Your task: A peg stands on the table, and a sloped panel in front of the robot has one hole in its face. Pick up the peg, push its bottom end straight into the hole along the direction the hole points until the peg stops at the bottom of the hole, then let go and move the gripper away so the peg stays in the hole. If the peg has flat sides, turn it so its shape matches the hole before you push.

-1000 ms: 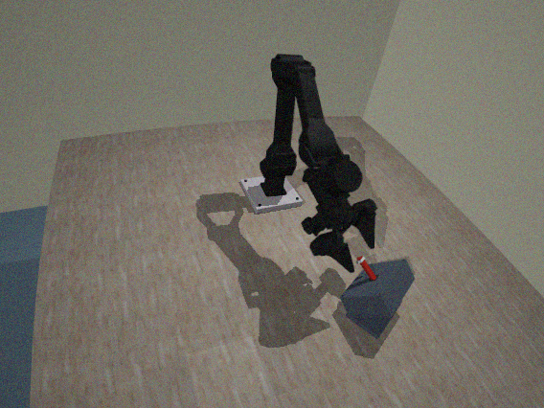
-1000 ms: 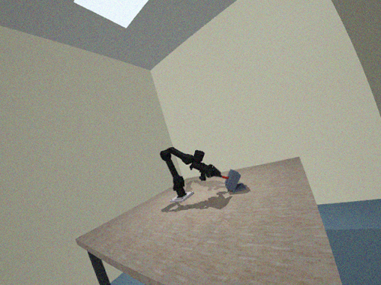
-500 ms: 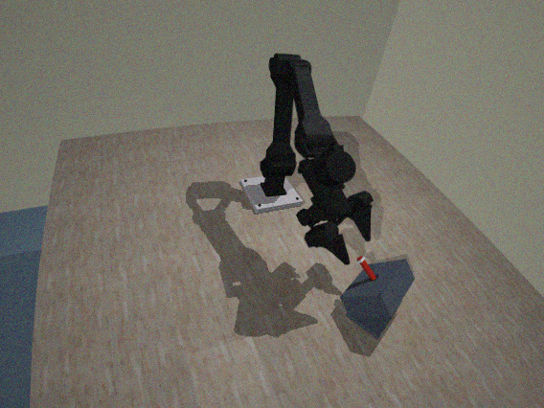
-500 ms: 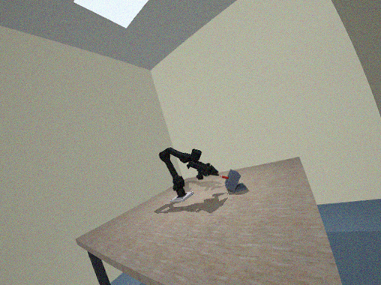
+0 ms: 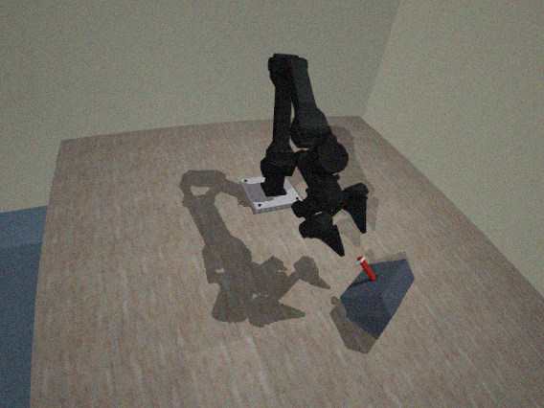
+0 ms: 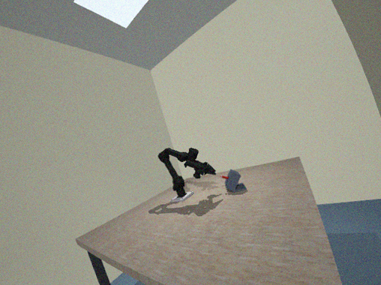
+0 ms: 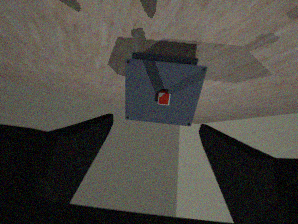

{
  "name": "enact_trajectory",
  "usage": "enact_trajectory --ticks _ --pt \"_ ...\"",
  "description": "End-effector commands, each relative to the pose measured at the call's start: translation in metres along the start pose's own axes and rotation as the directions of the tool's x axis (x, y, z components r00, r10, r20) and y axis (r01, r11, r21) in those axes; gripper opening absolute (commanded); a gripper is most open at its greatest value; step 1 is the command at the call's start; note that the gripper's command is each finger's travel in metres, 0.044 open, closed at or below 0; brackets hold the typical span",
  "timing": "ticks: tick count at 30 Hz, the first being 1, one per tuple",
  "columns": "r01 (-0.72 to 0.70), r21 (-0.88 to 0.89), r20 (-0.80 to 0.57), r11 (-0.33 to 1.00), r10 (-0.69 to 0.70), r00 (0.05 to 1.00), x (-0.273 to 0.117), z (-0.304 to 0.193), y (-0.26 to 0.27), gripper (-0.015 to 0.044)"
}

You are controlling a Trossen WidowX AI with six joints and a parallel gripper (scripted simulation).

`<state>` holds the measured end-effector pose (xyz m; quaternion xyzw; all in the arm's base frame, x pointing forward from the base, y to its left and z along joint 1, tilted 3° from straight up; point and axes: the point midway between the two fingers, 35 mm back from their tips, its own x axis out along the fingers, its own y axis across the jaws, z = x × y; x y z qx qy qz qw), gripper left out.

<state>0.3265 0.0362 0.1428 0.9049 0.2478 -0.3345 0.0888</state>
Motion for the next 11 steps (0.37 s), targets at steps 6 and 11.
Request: enact_trajectory --ticks 6,11 --pt "0.001 -0.006 -0.004 1.000 -0.001 1.000 -0.013 0.000 0.000 0.0440" --pt "0.001 -0.005 -0.003 1.000 -0.001 1.000 -0.020 0.000 0.000 0.0440"
